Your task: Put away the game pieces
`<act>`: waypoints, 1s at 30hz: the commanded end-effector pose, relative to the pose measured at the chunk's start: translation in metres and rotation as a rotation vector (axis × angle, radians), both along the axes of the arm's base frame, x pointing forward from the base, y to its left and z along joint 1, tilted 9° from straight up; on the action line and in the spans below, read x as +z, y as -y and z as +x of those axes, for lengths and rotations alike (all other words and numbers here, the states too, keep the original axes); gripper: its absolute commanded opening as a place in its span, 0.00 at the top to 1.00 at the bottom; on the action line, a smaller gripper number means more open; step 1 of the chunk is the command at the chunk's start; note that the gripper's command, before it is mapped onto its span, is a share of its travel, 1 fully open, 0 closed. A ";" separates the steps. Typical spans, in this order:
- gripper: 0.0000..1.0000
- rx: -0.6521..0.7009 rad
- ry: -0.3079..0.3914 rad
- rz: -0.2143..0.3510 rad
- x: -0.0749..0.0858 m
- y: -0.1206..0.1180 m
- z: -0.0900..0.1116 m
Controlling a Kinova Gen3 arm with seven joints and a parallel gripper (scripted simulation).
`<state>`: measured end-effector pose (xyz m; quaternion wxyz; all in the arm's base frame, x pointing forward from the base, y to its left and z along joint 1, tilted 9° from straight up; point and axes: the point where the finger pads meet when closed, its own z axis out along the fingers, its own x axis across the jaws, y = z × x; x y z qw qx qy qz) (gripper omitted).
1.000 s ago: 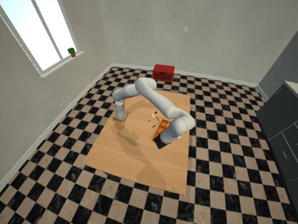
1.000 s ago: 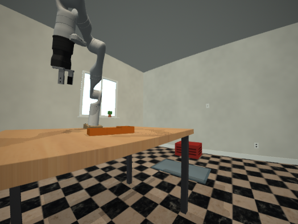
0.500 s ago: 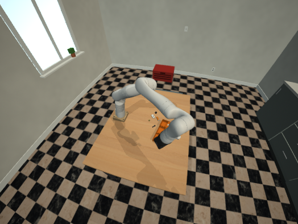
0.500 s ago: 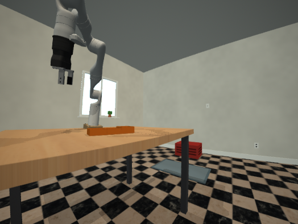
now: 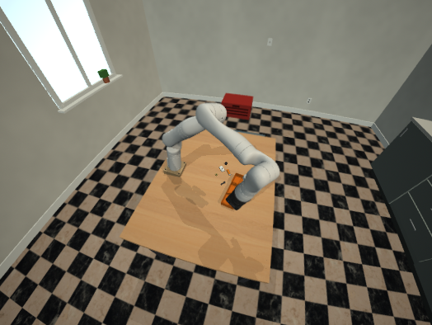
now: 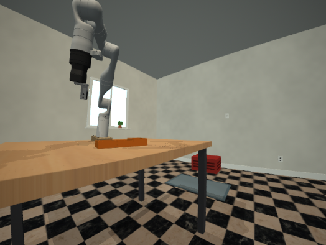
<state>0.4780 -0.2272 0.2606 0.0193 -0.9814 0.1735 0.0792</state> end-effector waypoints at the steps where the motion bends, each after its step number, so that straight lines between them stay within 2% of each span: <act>1: 0.69 0.062 0.032 -0.006 0.009 -0.012 0.000; 8: 0.69 0.312 0.084 0.017 0.012 -0.056 -0.006; 10: 0.69 0.343 0.090 0.020 0.012 -0.061 -0.007; 13: 0.69 0.475 0.114 0.028 0.012 -0.083 -0.013; 14: 0.69 0.475 0.114 0.028 0.012 -0.083 -0.013; 16: 0.69 0.574 0.131 0.033 0.012 -0.099 -0.019; 18: 0.69 0.574 0.131 0.033 0.012 -0.099 -0.019; 26: 0.69 0.885 0.179 0.040 0.010 -0.146 -0.040; 27: 0.69 0.885 0.179 0.040 0.010 -0.146 -0.040; 30: 0.69 1.026 0.197 0.039 0.008 -0.166 -0.051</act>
